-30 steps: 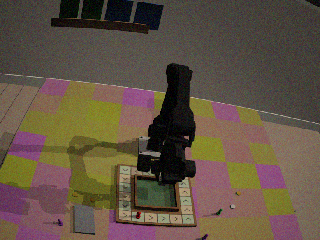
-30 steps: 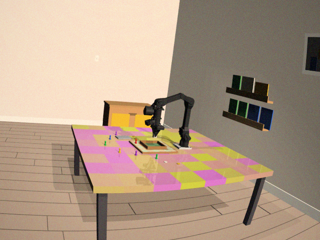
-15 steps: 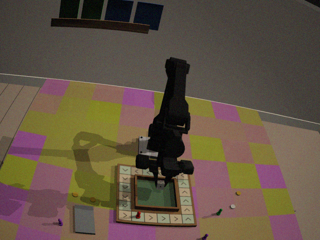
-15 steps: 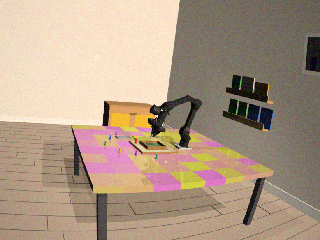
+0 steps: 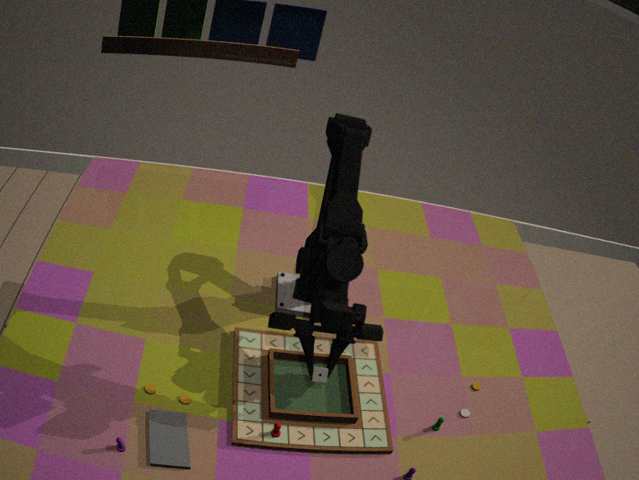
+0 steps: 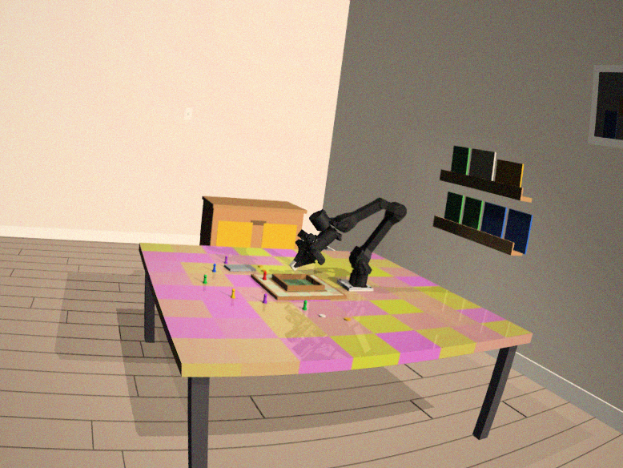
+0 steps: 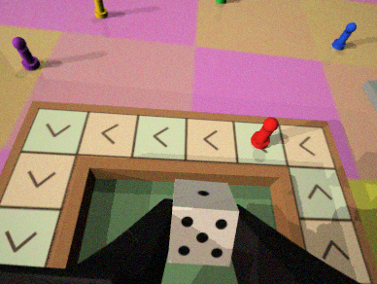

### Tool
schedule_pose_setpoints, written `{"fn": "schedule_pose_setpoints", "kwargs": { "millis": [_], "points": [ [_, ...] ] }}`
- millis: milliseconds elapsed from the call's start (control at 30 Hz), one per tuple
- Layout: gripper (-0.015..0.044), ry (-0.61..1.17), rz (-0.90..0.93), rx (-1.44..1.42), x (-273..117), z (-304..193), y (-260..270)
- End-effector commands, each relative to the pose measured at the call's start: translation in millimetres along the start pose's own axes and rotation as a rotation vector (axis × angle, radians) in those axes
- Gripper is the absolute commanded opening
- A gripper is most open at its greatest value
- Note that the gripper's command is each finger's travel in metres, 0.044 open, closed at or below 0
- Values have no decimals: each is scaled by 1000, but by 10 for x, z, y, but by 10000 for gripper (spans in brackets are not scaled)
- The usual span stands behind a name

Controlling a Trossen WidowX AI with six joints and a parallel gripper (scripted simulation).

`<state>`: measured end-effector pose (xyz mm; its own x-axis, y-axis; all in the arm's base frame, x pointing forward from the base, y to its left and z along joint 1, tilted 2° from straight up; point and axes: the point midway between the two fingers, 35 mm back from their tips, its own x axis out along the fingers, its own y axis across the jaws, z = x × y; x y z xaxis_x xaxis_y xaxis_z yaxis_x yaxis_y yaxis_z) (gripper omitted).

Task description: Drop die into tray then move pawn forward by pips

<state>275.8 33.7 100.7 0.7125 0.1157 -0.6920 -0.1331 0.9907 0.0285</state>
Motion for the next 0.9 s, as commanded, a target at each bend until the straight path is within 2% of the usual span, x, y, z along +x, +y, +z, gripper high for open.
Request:
{"fn": "schedule_pose_setpoints", "kwargs": {
  "millis": [0,233,867],
  "points": [
    [0,-48,6,4,-32,37,7],
    [0,-46,6,4,-470,130,0],
    [0,-42,0,9,-455,106,-10]
  ]
}}
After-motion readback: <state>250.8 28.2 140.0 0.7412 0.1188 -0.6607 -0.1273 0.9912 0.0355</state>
